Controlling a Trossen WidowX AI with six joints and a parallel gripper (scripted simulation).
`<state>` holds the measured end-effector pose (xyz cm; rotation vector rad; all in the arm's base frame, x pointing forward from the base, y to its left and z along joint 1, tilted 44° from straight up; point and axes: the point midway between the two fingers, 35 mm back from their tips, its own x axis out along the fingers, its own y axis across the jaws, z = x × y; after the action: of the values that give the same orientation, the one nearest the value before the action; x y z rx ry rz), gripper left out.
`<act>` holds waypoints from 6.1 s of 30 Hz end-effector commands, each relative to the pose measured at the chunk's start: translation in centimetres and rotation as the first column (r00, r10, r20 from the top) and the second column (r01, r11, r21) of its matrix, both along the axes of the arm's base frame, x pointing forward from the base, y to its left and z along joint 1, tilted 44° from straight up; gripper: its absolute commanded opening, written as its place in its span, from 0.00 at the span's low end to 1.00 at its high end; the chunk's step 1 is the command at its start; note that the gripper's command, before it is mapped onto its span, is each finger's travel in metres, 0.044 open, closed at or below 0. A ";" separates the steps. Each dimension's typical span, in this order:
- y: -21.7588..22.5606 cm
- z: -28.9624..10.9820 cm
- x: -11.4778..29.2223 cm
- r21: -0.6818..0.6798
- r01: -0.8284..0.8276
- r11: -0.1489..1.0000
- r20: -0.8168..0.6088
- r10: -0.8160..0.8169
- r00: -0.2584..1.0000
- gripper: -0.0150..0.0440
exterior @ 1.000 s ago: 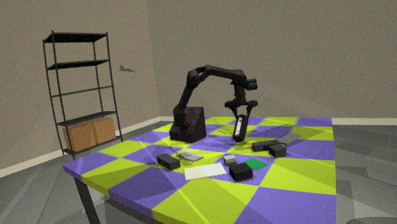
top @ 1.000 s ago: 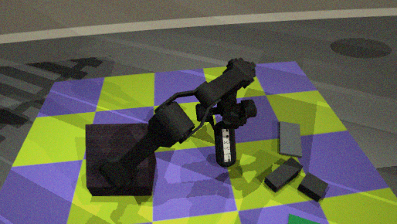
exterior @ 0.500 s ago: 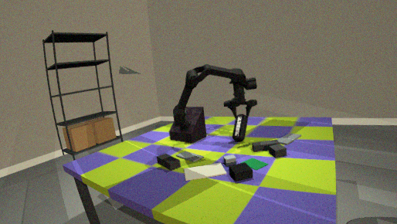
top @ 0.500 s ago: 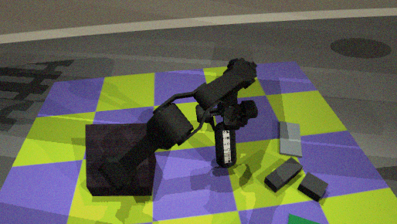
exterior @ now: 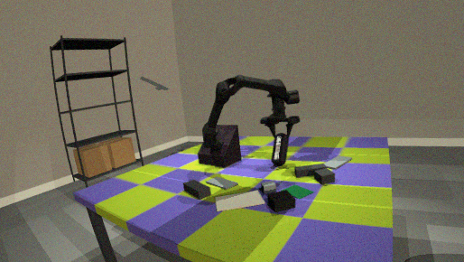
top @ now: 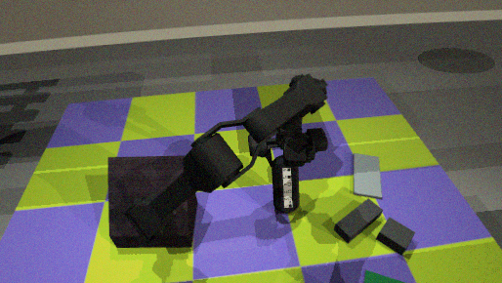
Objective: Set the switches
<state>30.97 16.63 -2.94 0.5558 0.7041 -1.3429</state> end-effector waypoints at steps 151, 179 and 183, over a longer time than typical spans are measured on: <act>-10.6 9.2 2.1 -0.019 -0.006 1.000 -0.003 0.006 1.000 0.83; -12.6 10.0 2.5 -0.020 -0.006 1.000 -0.002 0.006 1.000 0.83; -12.9 10.1 2.5 -0.021 -0.006 1.000 -0.002 0.006 1.000 0.83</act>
<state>33.56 4.17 7.26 0.5441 0.6892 -1.3399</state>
